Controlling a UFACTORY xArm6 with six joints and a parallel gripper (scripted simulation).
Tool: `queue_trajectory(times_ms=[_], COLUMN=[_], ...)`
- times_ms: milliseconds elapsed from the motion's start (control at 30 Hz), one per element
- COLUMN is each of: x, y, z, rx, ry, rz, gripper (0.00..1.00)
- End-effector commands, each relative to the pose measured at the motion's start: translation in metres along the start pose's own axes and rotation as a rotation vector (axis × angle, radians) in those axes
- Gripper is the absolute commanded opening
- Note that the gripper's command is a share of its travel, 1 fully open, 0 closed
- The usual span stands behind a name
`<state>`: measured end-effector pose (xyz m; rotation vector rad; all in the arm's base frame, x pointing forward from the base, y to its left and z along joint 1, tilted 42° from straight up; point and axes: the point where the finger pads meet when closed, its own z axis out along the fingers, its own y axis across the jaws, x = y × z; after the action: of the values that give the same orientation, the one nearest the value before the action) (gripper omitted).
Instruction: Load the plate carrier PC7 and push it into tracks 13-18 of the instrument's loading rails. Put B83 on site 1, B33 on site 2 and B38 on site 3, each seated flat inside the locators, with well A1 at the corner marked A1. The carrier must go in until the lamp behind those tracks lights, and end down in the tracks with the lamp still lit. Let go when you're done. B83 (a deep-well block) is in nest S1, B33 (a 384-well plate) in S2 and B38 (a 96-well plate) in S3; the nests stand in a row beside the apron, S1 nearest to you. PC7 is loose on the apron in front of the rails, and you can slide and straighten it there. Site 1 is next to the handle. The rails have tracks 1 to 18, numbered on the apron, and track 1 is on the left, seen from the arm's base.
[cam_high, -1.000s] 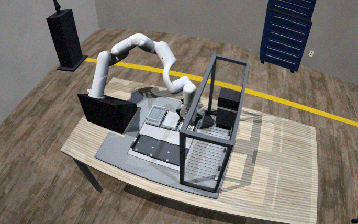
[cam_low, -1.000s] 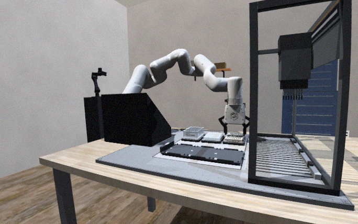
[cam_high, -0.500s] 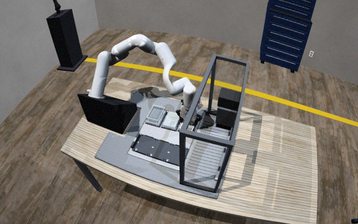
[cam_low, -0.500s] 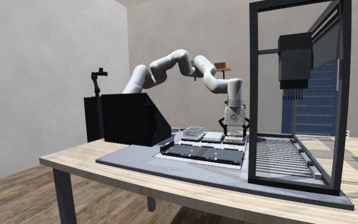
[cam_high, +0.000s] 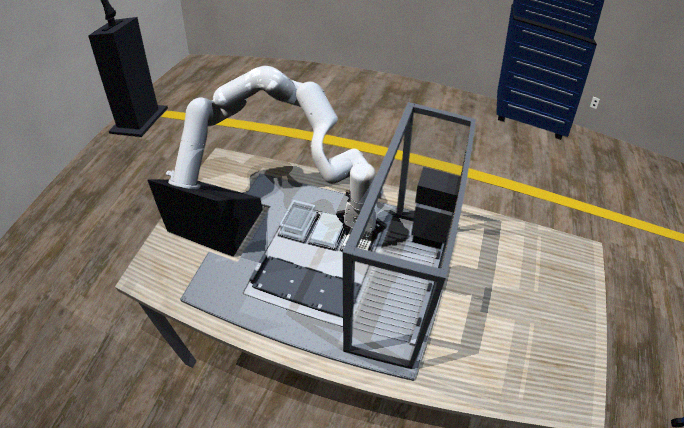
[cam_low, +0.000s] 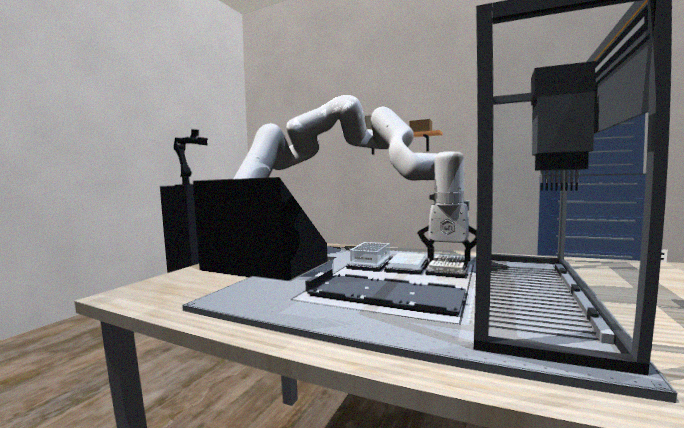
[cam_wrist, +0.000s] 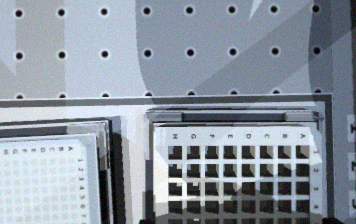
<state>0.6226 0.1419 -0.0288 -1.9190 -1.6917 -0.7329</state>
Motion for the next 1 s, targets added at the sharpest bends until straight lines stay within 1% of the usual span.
queue_trajectory(times_ms=[0, 167, 200, 967], x=[0.0003, 0.0003, 0.0003, 0.0003], y=[0.0018, 0.0018, 0.0018, 0.0017], z=[-0.0019, -0.002, -0.0025, -0.0025], rx=[-0.004, -0.005, -0.004, -0.004], ry=[0.0, 0.0, 0.0, 0.0], rz=[-0.001, -0.001, -0.001, -0.001], gripper=[1.0, 1.0, 0.0, 0.0])
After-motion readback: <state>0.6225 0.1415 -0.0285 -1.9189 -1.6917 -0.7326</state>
